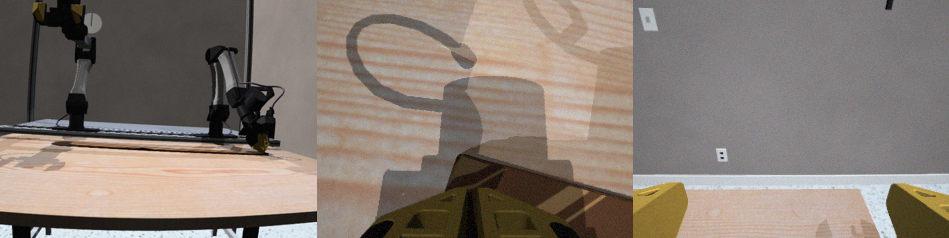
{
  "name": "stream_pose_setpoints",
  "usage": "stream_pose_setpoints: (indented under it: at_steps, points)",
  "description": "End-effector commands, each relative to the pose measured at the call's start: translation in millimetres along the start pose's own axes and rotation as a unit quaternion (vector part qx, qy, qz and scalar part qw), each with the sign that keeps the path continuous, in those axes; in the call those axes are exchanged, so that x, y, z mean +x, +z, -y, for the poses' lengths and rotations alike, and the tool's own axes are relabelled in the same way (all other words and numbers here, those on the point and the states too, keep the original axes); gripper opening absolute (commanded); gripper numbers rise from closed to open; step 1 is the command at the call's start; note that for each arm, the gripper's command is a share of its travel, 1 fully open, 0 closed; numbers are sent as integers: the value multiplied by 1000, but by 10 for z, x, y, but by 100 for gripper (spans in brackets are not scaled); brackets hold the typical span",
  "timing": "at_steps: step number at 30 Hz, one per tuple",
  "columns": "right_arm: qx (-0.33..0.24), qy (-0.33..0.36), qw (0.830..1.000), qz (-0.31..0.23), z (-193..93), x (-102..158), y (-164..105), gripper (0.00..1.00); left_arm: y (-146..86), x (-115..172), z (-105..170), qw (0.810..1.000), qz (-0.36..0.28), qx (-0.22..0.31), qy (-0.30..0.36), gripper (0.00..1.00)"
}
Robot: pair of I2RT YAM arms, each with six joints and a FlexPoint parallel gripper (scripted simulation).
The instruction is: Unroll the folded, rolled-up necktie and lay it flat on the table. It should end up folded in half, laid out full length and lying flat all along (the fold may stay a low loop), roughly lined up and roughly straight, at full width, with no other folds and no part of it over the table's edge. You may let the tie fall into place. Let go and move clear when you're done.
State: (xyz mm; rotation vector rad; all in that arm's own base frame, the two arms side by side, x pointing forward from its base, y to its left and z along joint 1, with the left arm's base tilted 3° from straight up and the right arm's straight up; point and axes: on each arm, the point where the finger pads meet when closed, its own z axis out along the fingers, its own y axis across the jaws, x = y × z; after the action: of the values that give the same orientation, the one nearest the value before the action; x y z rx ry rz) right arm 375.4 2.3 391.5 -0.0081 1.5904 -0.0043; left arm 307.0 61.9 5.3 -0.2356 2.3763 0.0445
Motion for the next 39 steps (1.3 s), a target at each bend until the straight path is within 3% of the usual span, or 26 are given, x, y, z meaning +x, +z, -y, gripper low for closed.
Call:
stream_pose_setpoints:
  at_steps: [1,25,39]
  points:
    - [-1,4,1000,4,7,-57,17,100,16,118,-4,1000,-15,-1,-4,7]
    - [-1,4,1000,4,7,-57,17,100,14,116,-4,1000,-15,-1,-4,7]
    - [-1,4,1000,4,7,-57,17,100,-179,-57,-6,1000,-15,-1,-4,7]
